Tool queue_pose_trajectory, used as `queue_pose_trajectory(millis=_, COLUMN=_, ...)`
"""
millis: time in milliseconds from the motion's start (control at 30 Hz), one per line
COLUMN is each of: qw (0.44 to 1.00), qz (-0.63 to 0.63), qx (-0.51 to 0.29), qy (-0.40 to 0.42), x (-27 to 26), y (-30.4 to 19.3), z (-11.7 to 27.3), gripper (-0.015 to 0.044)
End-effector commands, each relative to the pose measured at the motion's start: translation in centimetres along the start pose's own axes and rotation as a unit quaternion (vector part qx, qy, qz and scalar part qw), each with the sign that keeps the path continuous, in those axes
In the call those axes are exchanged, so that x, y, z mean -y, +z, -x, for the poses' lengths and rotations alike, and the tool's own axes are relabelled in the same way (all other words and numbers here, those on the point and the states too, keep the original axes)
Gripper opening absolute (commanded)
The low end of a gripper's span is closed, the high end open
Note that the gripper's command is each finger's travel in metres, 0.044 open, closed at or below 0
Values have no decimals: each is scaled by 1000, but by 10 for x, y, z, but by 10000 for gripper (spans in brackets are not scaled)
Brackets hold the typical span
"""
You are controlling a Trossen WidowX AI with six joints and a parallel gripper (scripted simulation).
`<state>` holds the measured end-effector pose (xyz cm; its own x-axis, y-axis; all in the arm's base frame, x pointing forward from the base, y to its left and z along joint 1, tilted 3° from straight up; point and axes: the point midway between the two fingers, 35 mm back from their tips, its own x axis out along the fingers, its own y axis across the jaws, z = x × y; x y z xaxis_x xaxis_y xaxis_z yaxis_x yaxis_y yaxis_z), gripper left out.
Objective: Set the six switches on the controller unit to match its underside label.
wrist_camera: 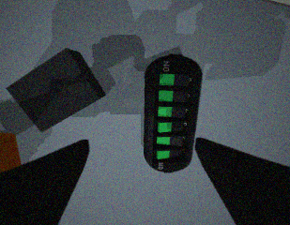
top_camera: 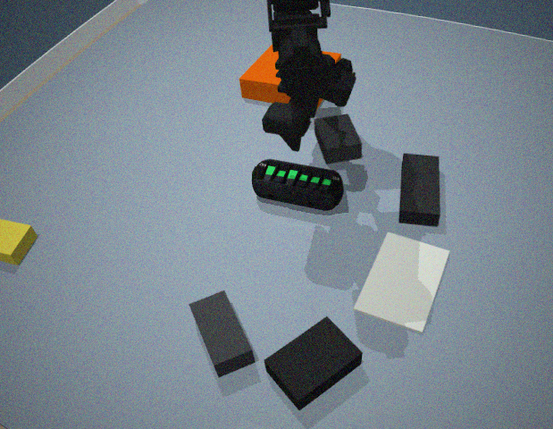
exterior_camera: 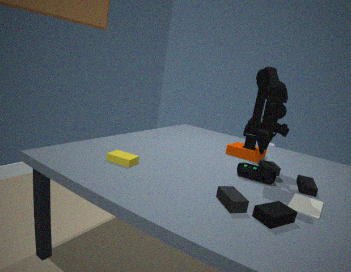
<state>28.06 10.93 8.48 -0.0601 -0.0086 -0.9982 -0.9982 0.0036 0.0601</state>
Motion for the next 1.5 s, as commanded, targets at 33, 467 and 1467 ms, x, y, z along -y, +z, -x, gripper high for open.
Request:
queue_pose_trajectory(millis=33, qw=999, qz=1, qx=3, qy=32, x=32, y=15, z=-3, gripper=256)
queue_pose_trajectory(millis=467, qw=992, qz=-1, qx=3, qy=128, x=99, y=46, z=-46, gripper=0)
queue_pose_trajectory(millis=1467, qw=992, qz=-1, qx=3, qy=128, x=101, y=47, z=-79, gripper=0)
